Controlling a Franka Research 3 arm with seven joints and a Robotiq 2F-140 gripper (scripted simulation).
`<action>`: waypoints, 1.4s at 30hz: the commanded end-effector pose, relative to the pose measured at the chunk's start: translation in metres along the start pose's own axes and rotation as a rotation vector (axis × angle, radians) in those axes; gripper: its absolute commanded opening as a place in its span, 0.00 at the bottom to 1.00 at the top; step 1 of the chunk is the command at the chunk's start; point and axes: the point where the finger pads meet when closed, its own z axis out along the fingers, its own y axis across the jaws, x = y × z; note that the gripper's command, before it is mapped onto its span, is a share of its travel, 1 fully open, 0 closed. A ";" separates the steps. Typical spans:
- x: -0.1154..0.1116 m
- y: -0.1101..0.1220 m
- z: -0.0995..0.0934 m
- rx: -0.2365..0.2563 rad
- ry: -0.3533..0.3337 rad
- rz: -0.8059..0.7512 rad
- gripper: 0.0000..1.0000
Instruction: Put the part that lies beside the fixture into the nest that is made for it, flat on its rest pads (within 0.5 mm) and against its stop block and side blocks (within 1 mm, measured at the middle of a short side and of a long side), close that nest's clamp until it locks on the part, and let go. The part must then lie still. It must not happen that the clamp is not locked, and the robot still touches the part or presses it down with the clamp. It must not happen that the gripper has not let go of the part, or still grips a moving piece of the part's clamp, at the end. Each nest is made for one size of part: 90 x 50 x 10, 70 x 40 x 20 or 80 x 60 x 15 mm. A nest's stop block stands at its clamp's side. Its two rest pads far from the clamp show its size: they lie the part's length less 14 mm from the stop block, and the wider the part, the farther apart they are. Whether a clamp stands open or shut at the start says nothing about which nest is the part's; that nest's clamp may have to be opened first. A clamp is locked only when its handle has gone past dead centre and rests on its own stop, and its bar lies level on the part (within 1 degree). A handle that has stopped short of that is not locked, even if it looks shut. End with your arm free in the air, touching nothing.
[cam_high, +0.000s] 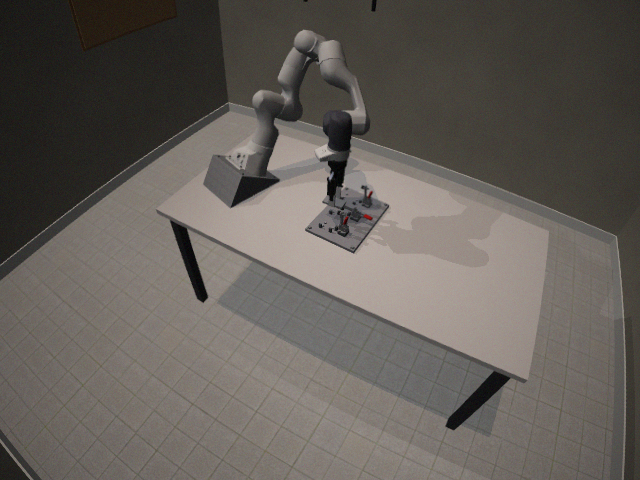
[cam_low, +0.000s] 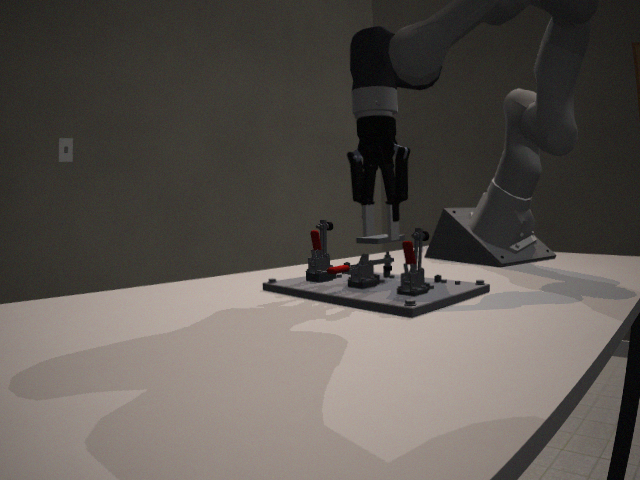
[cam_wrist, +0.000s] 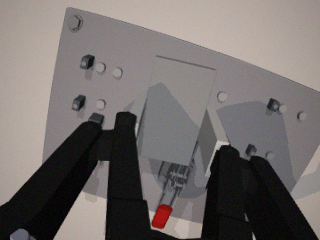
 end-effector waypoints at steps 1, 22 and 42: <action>-0.006 0.036 0.000 0.009 -0.010 0.088 0.00; -0.017 0.146 0.004 0.009 -0.010 0.088 0.00; -0.017 0.148 0.004 0.009 -0.010 0.090 0.00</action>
